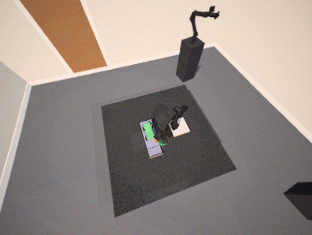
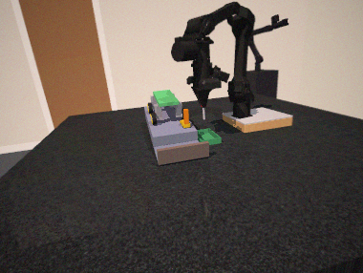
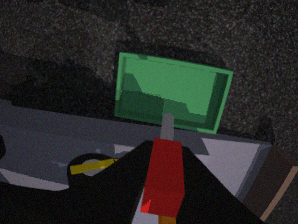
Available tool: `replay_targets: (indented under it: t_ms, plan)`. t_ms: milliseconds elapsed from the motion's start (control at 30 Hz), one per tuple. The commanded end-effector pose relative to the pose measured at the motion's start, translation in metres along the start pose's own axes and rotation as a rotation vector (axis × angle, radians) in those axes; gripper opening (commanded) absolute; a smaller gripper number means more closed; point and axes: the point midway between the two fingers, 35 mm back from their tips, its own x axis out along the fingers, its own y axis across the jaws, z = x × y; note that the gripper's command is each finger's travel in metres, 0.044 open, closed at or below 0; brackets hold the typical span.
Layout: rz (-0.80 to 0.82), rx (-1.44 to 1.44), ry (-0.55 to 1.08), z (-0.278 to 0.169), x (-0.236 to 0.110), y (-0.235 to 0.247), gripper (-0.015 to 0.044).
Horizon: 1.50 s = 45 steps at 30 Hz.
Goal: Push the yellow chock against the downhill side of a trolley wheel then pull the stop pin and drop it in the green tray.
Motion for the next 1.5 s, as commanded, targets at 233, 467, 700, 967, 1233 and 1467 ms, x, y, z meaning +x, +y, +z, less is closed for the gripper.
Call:
replay_targets:
  t_ms: [233,467,700,967,1233,1467]
  plan:
    - [-0.090,0.005,-0.001,0.004,0.014,-0.002,0.0000]
    - [-0.172,0.004,0.004,0.002,0.035,-0.011,0.0000]
    - [-0.180,0.003,0.004,0.001,0.056,-0.023,0.0000]
    - [-0.181,0.003,0.004,0.003,0.068,-0.029,0.0026]
    - [-0.180,0.003,0.004,0.002,0.068,-0.024,0.0190]
    - [-0.179,0.003,0.004,0.001,0.069,-0.019,0.0190]
